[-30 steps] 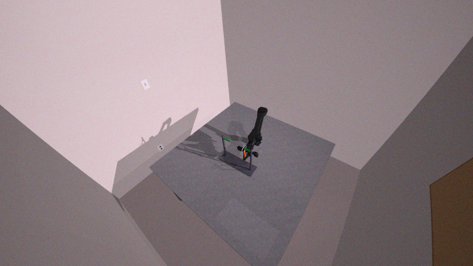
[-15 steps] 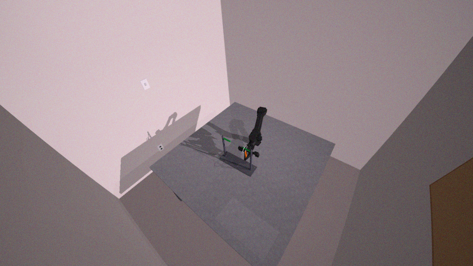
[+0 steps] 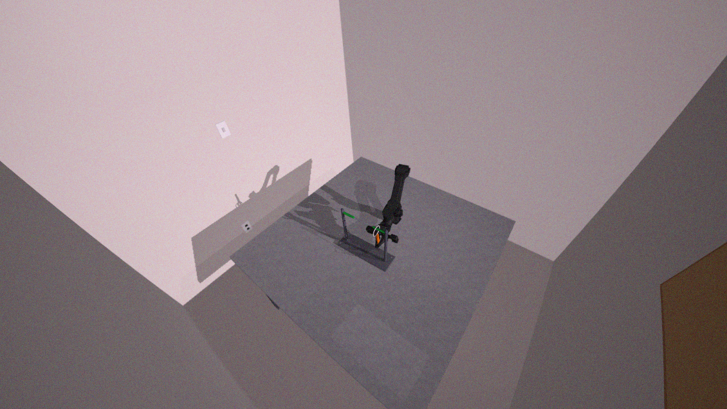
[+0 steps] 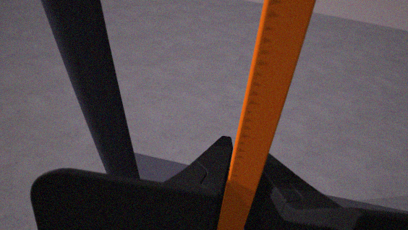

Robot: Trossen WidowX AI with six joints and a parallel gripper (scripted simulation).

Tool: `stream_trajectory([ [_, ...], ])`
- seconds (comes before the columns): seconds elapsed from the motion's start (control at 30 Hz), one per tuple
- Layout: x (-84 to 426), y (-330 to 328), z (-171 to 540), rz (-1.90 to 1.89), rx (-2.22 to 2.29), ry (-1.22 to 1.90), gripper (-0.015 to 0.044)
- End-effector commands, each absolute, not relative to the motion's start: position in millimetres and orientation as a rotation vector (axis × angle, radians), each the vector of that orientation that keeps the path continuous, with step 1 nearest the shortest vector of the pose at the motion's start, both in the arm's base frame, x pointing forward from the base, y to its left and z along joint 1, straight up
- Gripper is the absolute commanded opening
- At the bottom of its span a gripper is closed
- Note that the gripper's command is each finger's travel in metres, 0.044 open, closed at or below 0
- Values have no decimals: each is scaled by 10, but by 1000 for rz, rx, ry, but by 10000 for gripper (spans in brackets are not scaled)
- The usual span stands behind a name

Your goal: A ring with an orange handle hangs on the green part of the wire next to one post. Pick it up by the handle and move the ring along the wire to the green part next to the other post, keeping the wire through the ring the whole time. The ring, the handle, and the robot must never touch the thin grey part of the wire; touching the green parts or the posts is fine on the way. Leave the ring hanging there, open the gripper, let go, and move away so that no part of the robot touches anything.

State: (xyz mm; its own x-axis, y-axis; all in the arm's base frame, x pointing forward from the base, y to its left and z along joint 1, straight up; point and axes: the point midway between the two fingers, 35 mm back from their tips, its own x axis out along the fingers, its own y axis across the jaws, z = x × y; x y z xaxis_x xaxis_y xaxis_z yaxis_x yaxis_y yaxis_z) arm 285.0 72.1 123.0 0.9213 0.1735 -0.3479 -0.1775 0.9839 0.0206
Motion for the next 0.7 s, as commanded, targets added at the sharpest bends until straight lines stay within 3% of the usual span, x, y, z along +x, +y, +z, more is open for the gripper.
stream_trajectory([
  [0.0,2853,712,1226,173,-9,356,-150],
  [0.27,2853,712,1226,173,-9,356,-150],
  [0.67,2843,720,1232,180,-11,357,160],
])
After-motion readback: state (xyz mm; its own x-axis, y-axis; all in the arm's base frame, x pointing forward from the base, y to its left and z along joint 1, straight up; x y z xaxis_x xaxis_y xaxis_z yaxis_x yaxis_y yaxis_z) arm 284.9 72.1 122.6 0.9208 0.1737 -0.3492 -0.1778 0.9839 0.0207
